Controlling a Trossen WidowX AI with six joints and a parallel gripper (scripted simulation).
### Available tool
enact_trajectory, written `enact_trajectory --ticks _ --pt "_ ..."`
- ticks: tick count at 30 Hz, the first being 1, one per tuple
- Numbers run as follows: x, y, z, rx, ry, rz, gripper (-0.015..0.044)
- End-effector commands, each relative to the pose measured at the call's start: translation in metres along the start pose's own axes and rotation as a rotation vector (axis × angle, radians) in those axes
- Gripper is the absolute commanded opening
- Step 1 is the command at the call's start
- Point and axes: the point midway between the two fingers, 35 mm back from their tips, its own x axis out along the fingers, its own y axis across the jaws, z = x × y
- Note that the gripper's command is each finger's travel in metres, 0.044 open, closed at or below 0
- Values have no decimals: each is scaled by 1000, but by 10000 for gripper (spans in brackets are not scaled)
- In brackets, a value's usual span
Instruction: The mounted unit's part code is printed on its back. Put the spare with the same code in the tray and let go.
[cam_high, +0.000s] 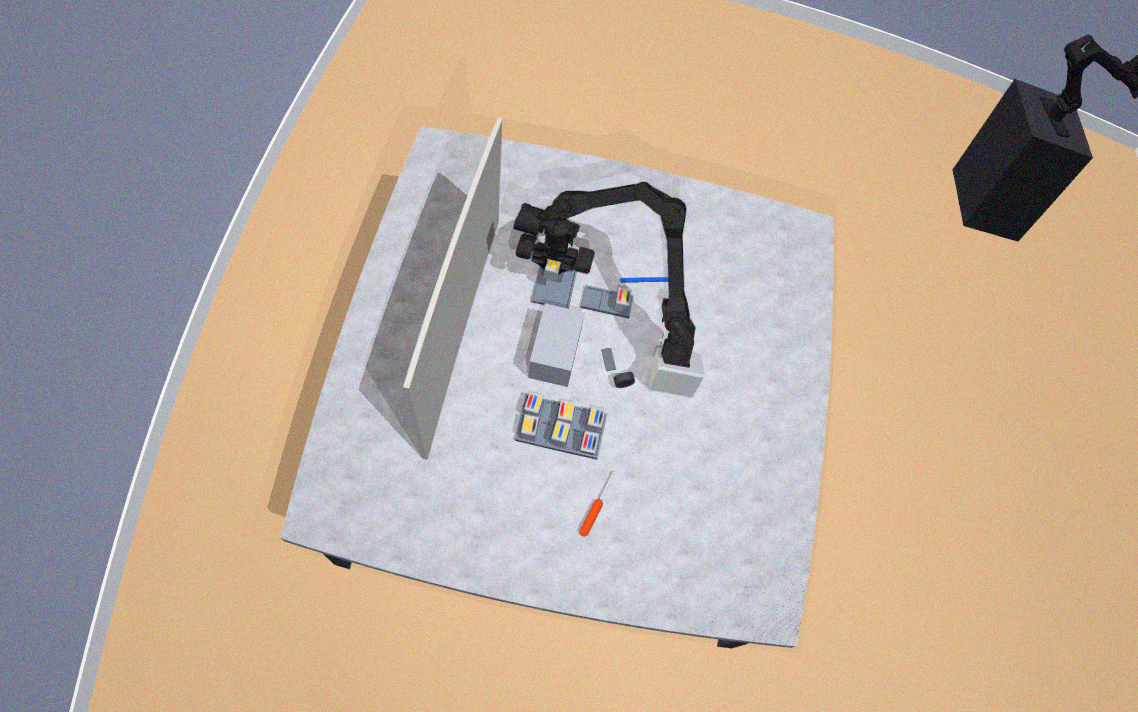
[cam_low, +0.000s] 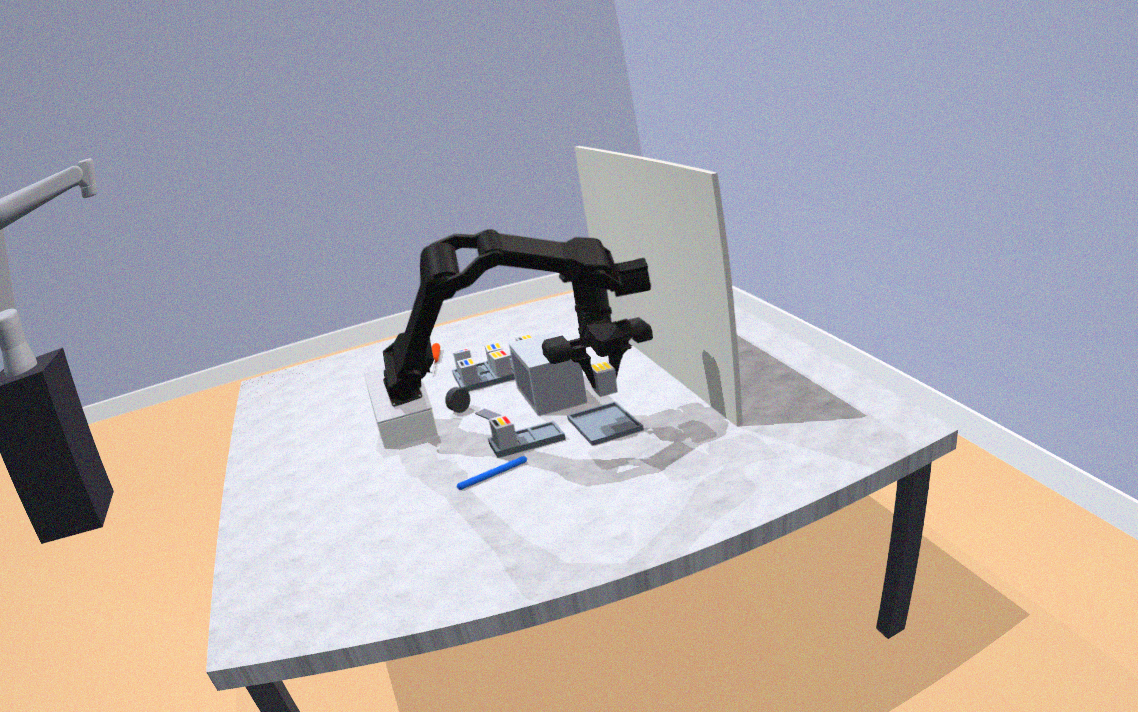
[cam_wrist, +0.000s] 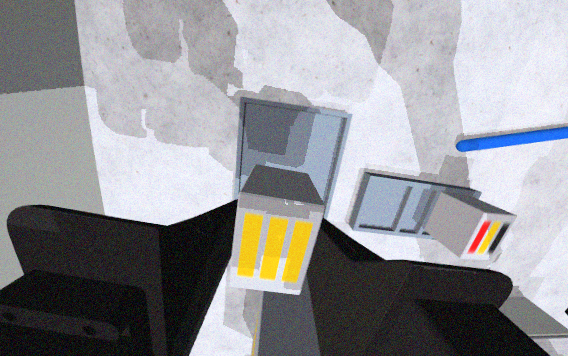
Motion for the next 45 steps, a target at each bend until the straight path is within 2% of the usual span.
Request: enact_trajectory --ticks 1,45 --pt "4 -1 -1 -4 3 -3 0" --pt "41 -7 1 -5 -3 -2 0"
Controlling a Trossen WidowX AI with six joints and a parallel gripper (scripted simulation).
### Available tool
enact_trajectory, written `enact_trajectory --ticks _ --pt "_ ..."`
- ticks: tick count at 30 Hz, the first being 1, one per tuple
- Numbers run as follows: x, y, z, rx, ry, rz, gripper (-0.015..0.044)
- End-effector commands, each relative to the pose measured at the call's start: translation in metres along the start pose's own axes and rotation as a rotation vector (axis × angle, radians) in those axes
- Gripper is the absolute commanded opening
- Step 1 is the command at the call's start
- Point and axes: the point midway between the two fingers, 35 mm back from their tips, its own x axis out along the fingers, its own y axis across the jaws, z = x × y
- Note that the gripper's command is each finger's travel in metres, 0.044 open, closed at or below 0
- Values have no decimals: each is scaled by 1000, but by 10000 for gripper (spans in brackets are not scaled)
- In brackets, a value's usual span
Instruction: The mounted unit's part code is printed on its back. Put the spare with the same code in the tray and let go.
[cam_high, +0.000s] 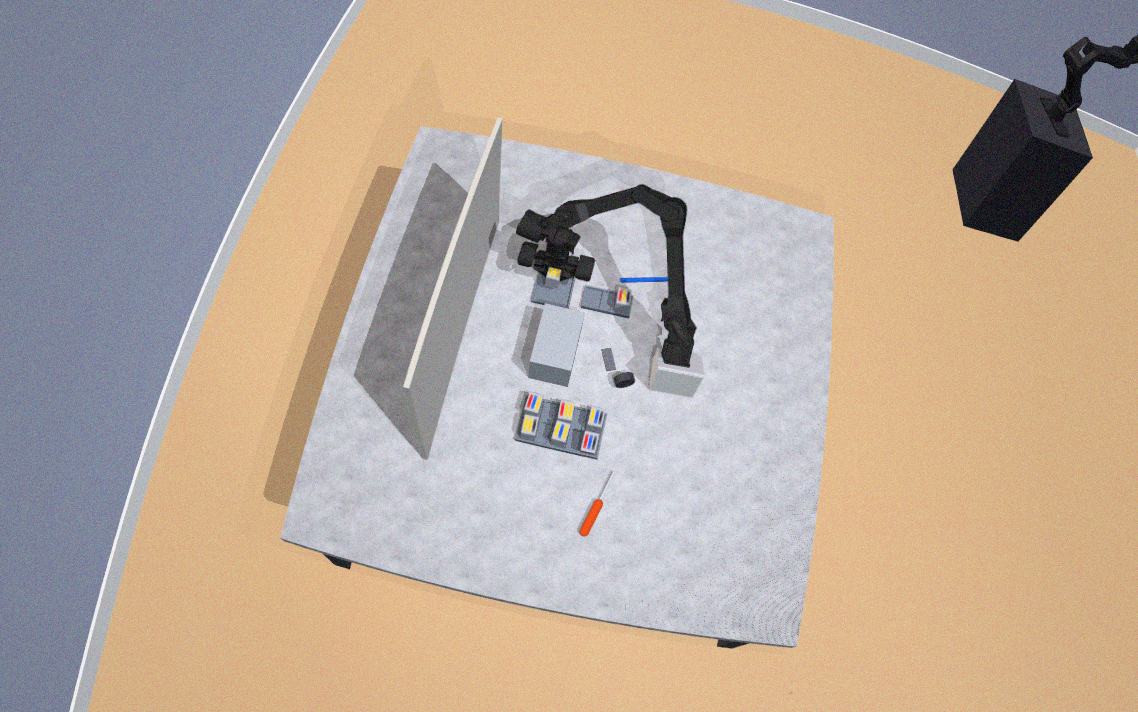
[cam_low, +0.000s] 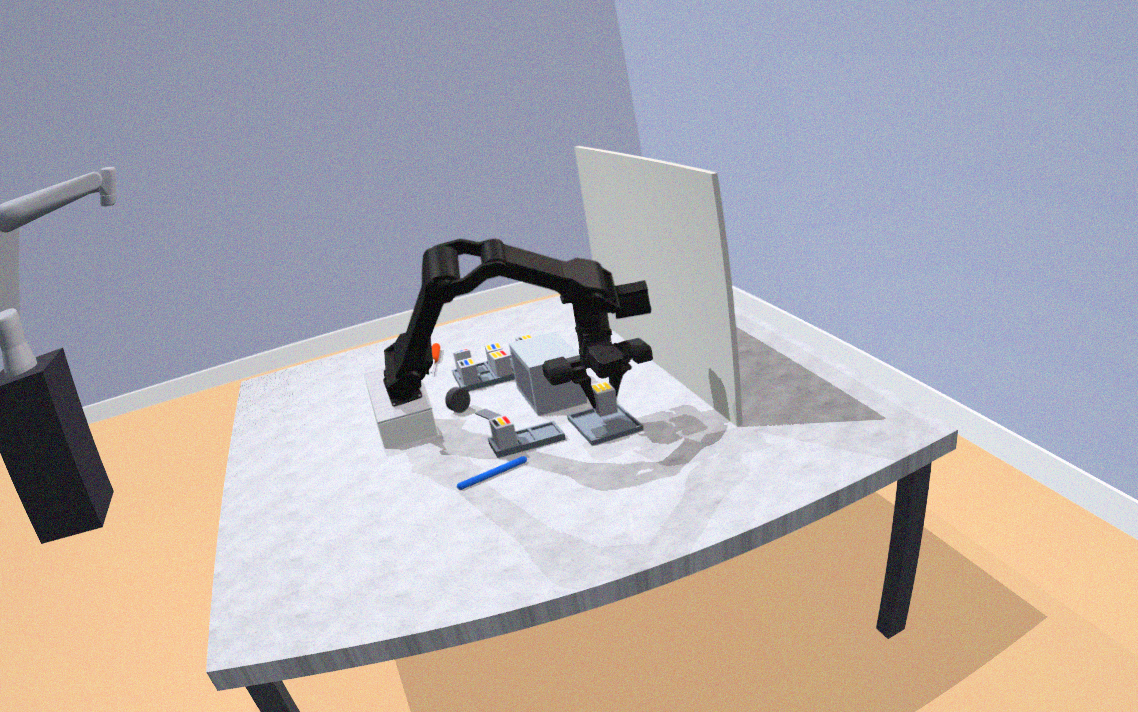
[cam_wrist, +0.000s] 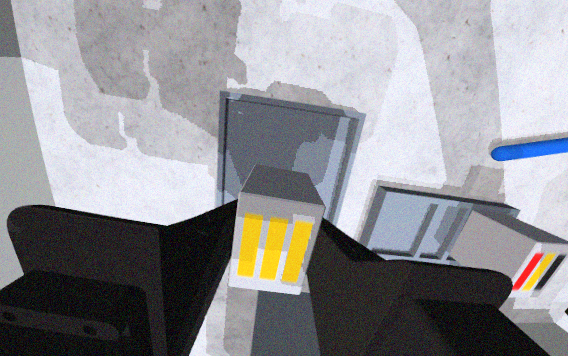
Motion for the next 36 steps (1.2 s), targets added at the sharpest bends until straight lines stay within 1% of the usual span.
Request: enact_trajectory --ticks 1,17,33,34,36 --pt "4 -2 -1 -5 3 -2 0" --pt "16 -5 0 -5 0 -2 0" --pt "14 -3 1 0 -4 0 420" --pt "14 -3 1 0 -4 0 440" --pt "2 -1 0 -1 -1 -1 440"
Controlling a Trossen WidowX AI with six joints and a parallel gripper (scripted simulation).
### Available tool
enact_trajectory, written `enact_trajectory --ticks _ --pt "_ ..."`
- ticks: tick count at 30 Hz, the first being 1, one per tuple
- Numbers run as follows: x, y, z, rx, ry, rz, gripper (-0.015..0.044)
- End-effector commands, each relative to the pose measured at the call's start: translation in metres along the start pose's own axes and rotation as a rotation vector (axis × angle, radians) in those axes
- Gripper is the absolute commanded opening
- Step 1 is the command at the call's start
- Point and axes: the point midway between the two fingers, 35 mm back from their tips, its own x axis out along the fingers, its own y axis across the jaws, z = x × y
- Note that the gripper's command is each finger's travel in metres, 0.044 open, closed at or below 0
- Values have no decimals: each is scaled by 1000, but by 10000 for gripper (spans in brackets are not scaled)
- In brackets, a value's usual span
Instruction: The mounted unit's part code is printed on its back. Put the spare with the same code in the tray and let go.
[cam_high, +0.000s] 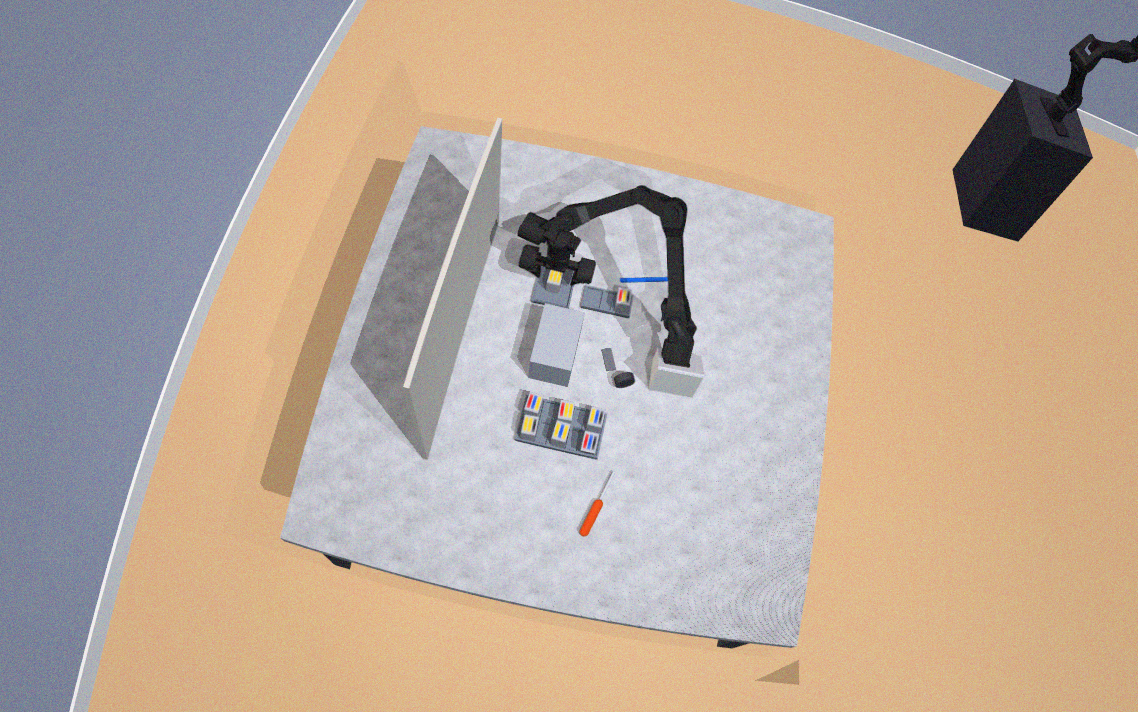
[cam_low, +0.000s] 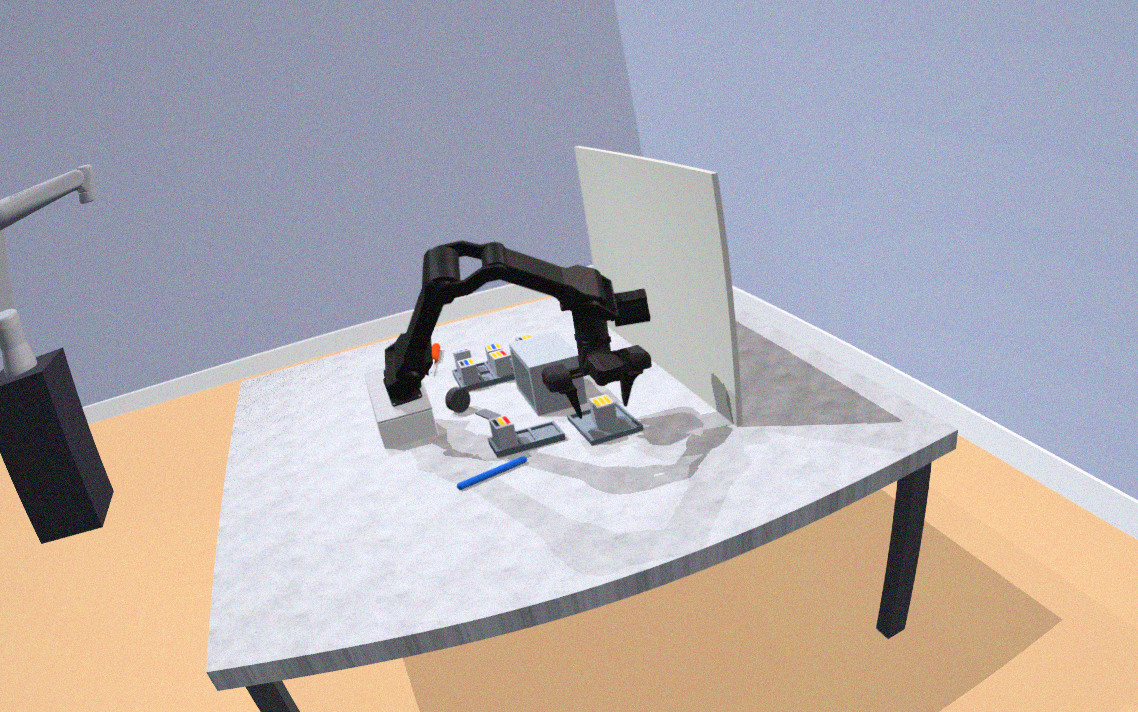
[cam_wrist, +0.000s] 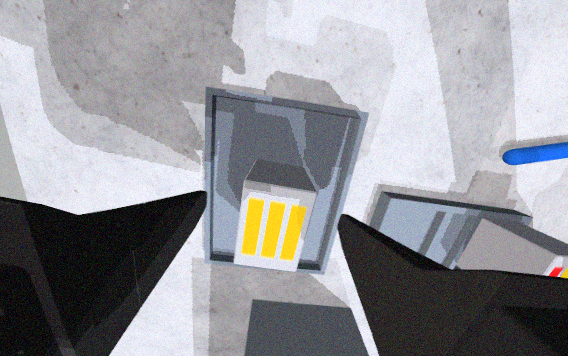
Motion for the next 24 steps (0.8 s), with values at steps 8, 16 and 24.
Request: enact_trajectory --ticks 8,16,24 --pt "-105 -1 -1 -2 7 1 440" --pt "-101 2 -2 -5 12 15 440" --pt "-101 2 -2 -5 12 15 440"
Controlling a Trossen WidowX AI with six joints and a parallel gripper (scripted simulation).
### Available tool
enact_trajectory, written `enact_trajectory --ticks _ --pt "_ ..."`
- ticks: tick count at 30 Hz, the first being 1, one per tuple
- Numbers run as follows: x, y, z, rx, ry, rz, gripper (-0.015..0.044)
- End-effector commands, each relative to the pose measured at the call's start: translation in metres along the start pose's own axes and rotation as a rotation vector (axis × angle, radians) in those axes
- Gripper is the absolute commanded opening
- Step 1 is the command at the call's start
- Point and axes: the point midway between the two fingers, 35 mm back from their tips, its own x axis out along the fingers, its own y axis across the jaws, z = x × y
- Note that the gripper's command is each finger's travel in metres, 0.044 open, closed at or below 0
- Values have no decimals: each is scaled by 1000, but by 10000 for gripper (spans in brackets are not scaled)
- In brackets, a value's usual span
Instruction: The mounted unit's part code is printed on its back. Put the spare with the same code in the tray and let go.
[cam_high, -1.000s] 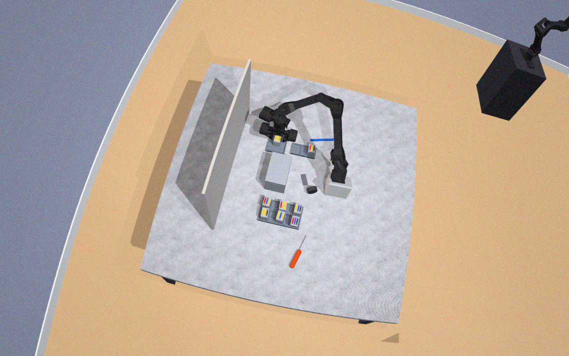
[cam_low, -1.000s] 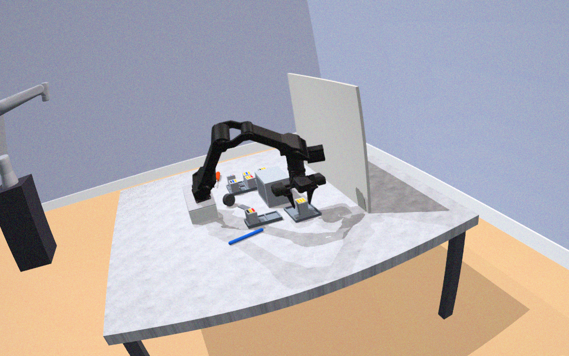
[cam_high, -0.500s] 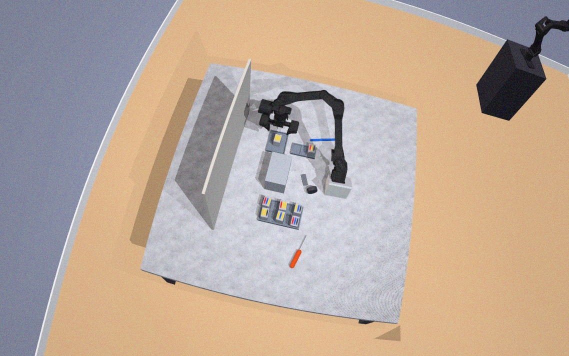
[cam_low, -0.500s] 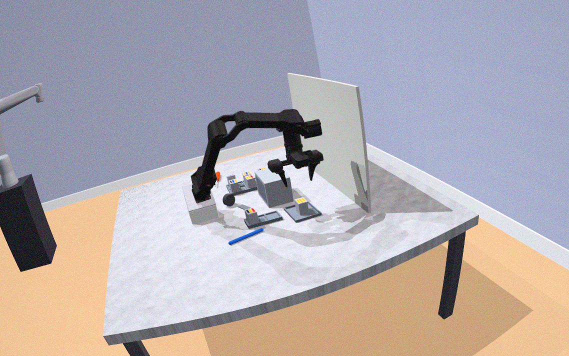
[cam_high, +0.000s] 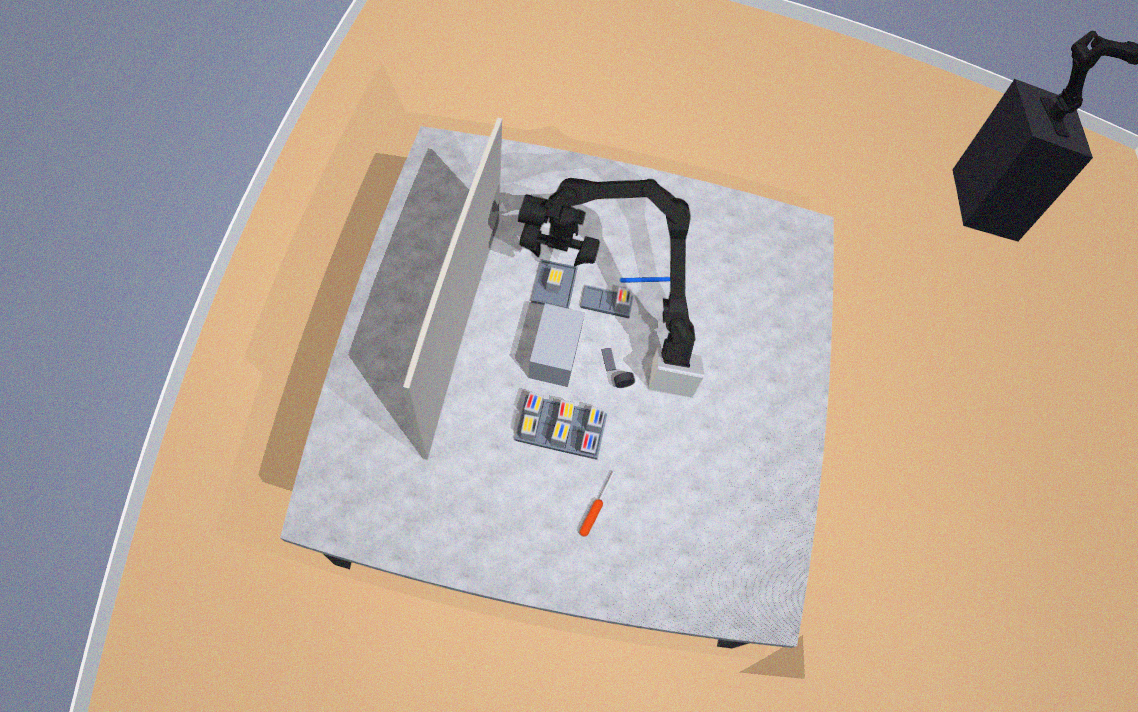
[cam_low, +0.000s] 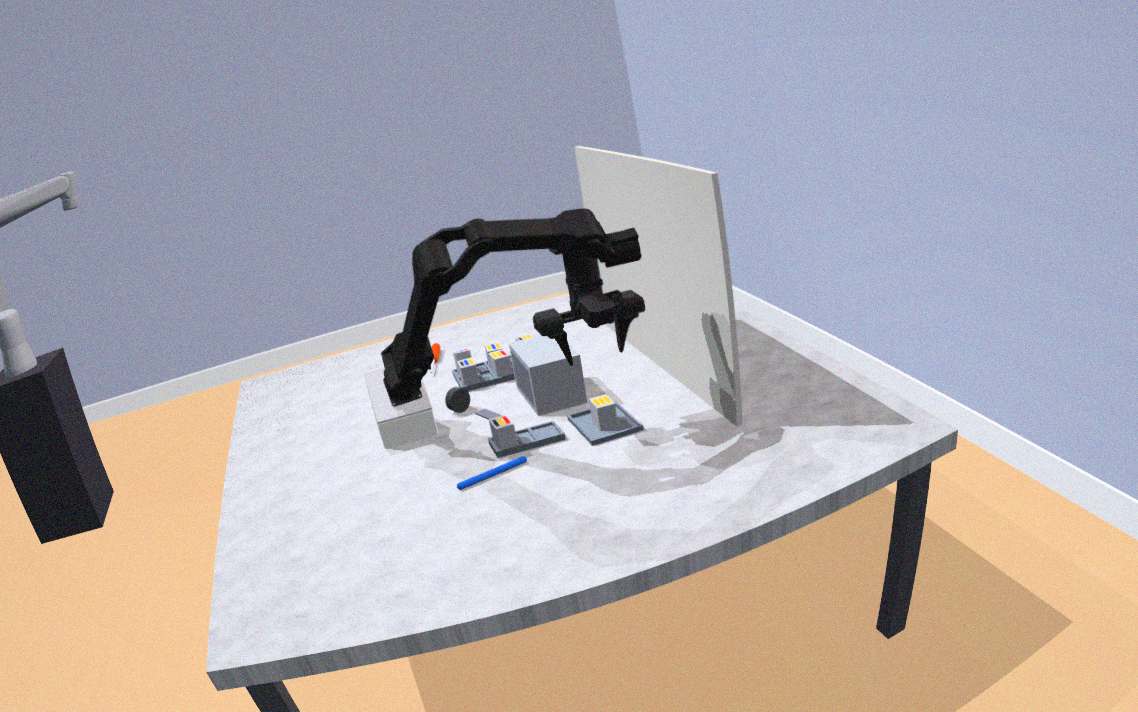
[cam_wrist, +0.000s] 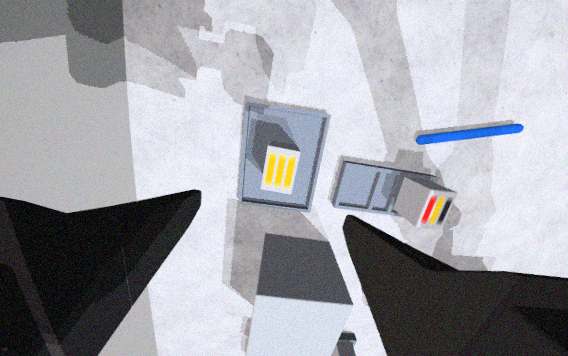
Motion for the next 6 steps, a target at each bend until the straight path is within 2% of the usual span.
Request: enact_trajectory --ticks 1,6 --pt "0 0 0 -3 1 1 440" --pt "0 0 0 -3 1 1 440"
